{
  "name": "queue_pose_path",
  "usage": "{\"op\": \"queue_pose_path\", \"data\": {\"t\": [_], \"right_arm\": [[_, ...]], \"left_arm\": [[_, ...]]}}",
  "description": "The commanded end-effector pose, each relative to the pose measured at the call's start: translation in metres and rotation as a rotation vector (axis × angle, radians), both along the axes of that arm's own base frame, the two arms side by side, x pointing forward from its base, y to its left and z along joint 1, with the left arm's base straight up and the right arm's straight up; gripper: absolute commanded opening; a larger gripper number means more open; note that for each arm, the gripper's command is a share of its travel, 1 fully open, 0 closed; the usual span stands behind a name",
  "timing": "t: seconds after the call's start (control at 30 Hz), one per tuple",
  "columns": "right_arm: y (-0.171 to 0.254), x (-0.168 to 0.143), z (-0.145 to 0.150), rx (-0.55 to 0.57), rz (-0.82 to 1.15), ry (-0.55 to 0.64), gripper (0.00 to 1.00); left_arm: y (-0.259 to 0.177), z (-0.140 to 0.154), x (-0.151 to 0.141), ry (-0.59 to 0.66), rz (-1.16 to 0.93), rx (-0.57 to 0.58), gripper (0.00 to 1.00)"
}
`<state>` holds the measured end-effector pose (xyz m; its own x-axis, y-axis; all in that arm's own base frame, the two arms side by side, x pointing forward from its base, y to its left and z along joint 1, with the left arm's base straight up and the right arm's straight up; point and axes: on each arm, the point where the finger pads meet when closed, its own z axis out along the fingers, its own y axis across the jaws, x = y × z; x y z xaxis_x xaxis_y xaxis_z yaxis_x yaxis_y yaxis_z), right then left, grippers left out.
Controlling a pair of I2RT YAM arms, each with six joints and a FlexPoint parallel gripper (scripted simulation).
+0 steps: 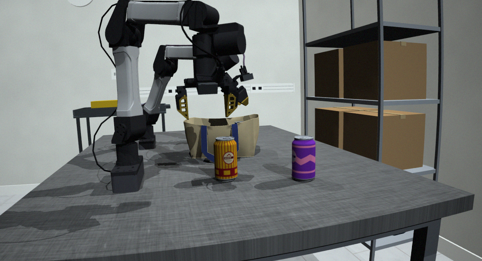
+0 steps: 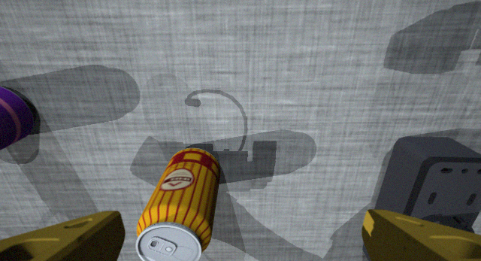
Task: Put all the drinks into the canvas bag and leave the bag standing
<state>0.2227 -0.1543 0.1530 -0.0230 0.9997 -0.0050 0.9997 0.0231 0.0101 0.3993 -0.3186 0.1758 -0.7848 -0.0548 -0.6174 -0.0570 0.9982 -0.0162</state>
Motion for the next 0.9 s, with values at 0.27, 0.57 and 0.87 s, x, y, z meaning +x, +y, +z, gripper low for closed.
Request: {"op": "queue_pose_path", "data": {"t": [0.27, 0.57, 0.87], "right_arm": [[-0.007, 0.006, 0.016, -0.052, -0.004, -0.058, 1.0], [-0.007, 0.006, 0.016, -0.052, -0.004, -0.058, 1.0], [-0.007, 0.006, 0.016, -0.052, -0.004, -0.058, 1.0]], "left_arm": [[-0.001, 0.065, 0.0, -0.063, 0.004, -0.061, 0.86], [-0.001, 0.065, -0.001, -0.079, 0.004, -0.079, 0.86], [0.064, 0.044, 0.01, 0.056, -0.222, 0.183, 0.86]]}}
